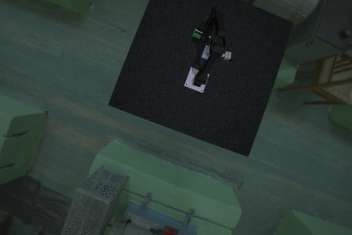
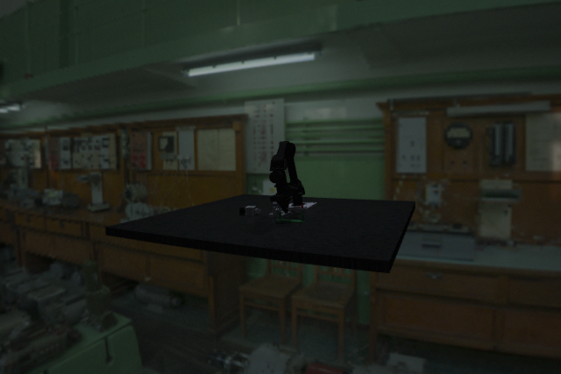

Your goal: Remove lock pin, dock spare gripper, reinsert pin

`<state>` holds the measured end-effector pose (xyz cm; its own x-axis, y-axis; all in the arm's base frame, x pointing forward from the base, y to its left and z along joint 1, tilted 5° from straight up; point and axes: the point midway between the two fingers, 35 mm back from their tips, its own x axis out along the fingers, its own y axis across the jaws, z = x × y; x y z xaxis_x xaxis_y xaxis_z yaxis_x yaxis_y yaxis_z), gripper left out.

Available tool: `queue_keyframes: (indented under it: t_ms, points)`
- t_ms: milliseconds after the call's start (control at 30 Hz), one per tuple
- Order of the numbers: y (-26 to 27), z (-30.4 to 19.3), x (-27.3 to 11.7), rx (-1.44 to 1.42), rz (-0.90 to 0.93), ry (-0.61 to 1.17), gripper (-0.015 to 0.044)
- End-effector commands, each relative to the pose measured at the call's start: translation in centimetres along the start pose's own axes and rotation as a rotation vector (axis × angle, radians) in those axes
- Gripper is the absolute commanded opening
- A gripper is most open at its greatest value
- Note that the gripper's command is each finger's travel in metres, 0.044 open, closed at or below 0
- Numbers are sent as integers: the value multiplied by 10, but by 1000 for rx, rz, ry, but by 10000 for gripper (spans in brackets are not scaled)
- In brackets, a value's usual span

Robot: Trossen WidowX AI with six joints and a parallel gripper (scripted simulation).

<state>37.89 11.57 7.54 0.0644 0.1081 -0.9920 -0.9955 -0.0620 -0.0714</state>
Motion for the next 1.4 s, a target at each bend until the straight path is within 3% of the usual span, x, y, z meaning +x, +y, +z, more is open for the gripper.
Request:
queue_keyframes:
  t_ms: [0, 1367]
  points:
    - [1, -1, 7, -4, 2, 0, 0]
    - [2, -4, 23, -5, -6, -1, 0]
